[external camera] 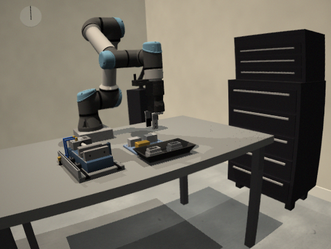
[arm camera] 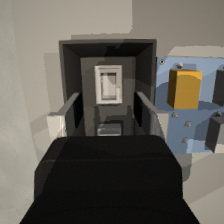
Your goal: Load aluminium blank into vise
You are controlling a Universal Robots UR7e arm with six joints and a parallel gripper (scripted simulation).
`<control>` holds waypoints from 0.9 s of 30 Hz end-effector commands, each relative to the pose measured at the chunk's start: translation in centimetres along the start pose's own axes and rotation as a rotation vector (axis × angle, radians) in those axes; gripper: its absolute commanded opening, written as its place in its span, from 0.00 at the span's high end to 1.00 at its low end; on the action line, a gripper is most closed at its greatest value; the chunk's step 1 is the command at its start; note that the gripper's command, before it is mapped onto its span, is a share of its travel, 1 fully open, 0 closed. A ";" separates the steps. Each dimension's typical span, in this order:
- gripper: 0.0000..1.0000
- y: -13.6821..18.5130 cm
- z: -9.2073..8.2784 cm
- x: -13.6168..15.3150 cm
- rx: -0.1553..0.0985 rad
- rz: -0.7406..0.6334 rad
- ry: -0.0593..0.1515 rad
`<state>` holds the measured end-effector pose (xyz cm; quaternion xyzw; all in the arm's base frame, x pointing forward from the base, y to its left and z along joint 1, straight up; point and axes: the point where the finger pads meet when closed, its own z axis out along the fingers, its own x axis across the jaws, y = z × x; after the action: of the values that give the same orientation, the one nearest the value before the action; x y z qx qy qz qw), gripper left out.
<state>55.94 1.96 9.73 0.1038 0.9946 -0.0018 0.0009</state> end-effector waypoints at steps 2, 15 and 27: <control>0.00 0.0 -3.2 0.0 0.000 0.000 0.001; 0.00 0.0 -4.6 0.0 0.000 0.000 0.001; 1.00 0.0 -4.6 0.0 0.000 0.000 0.001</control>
<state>55.93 1.97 14.24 0.1039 0.9946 -0.0017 -0.0002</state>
